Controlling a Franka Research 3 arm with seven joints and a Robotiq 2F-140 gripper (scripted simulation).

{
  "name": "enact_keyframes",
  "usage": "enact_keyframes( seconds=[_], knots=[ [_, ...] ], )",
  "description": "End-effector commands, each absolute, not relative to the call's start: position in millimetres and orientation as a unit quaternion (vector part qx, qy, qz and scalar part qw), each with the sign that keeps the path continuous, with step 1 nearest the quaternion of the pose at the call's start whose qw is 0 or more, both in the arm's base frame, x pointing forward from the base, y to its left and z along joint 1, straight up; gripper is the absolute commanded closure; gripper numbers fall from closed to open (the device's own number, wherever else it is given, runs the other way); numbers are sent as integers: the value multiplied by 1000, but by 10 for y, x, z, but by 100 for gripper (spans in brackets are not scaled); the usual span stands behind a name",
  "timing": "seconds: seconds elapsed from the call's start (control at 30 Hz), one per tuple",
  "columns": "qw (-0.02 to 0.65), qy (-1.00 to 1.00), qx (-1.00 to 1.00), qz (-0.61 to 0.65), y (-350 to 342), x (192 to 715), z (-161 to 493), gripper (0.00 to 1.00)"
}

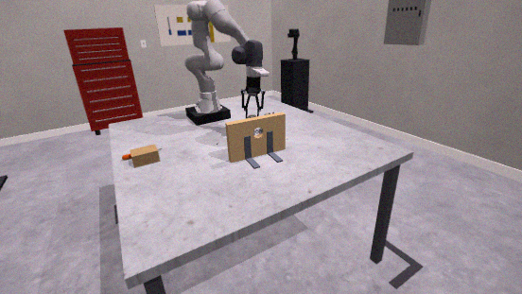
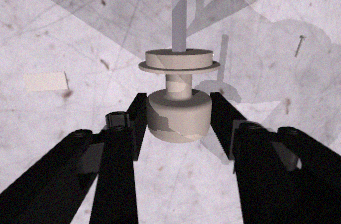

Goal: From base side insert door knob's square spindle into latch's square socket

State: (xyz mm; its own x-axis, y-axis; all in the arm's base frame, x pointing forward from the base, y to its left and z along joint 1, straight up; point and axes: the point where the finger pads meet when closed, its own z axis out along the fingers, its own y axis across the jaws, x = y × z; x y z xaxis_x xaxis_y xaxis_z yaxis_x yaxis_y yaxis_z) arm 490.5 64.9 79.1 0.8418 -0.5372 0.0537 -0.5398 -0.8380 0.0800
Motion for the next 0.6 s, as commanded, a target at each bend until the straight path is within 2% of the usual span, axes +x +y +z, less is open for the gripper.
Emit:
enact_keyframes(
  seconds=[0.0, 0.27, 0.57],
  knots=[
    [53, -236, 970, 4, 578, 4887, 791, 58],
    [80, -153, 985, -17, 543, 4908, 796, 58],
    [83, -146, 986, -18, 314, 5043, 824, 58]
  ],
)
